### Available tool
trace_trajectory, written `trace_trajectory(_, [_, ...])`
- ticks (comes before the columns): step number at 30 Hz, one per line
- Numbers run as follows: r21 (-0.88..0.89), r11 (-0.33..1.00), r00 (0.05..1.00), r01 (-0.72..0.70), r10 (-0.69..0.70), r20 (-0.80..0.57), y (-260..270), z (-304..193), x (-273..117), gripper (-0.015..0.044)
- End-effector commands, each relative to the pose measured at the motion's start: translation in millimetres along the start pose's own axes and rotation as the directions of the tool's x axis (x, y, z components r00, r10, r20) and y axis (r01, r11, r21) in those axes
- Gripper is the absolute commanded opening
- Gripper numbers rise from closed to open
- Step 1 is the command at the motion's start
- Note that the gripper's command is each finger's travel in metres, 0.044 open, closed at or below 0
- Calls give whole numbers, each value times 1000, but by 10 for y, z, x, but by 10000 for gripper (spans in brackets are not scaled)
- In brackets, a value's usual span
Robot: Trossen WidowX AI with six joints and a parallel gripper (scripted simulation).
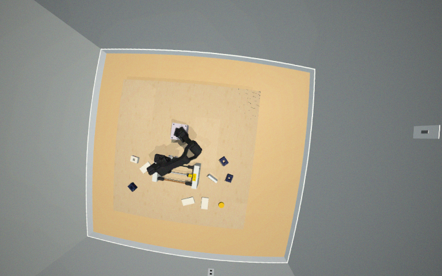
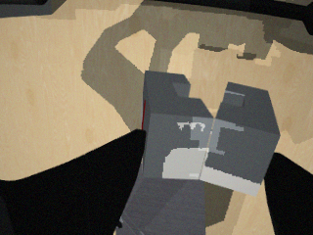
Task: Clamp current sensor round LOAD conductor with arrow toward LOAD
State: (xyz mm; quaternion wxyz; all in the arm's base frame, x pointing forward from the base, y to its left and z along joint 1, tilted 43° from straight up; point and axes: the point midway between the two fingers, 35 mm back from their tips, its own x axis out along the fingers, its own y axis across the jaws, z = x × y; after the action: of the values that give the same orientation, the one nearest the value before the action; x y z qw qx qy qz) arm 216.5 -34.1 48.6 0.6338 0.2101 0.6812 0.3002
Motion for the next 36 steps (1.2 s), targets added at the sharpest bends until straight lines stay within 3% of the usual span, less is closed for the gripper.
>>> trace_trajectory(1, [93, 996, 1000, 8, -9, 3, -17, 104, -42, 0])
trace_trajectory(17, [542, 841, 1000, 7, -13, 6, -34, 518, -64, 0])
trace_trajectory(36, [908, 418, 1000, -3, -11, 8, -5, 1007, -18, 0])
